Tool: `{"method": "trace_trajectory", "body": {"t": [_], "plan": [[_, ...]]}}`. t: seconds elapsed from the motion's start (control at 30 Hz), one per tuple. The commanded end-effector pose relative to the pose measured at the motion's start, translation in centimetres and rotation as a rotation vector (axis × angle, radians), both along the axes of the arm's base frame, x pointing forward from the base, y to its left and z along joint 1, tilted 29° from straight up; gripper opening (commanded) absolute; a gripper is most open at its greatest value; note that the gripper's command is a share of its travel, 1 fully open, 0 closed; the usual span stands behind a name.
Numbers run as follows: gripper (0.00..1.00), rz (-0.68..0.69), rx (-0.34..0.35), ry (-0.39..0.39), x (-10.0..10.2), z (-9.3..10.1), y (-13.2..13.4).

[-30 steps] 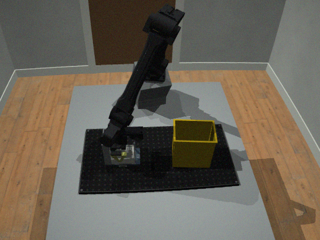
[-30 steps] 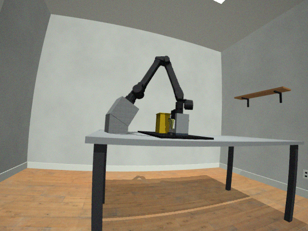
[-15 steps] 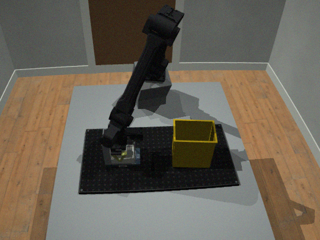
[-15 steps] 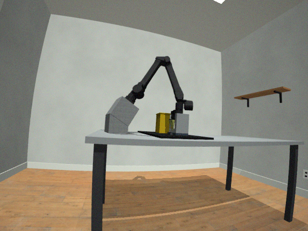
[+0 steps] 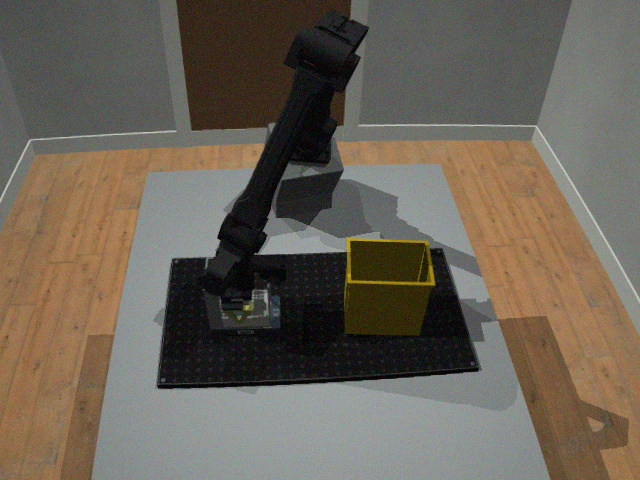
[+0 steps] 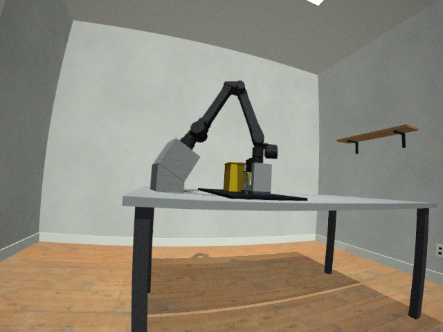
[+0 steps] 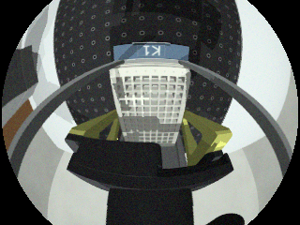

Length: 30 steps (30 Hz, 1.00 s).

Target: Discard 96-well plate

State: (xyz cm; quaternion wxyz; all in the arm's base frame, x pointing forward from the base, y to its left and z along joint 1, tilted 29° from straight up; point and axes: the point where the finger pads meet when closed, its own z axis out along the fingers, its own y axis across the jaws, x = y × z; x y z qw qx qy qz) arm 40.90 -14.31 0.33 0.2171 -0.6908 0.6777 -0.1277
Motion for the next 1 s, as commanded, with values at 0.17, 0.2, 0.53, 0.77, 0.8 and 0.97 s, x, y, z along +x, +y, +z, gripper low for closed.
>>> {"method": "trace_trajectory", "body": {"t": [0.17, 0.2, 0.53, 0.77, 0.8, 0.97], "plan": [[0.00, -0.004, -0.010, -0.022, 0.6, 0.8, -0.4], [0.00, -0.004, -0.010, -0.022, 0.6, 0.8, -0.4], [0.00, -0.004, -0.010, -0.022, 0.6, 0.8, -0.4], [0.00, -0.007, -0.010, -0.017, -0.7, 1.8, -0.7], [0.00, -0.007, -0.010, -0.017, -0.7, 1.8, -0.7], [0.00, -0.007, -0.010, -0.018, -1.0, 2.4, -0.7]]}}
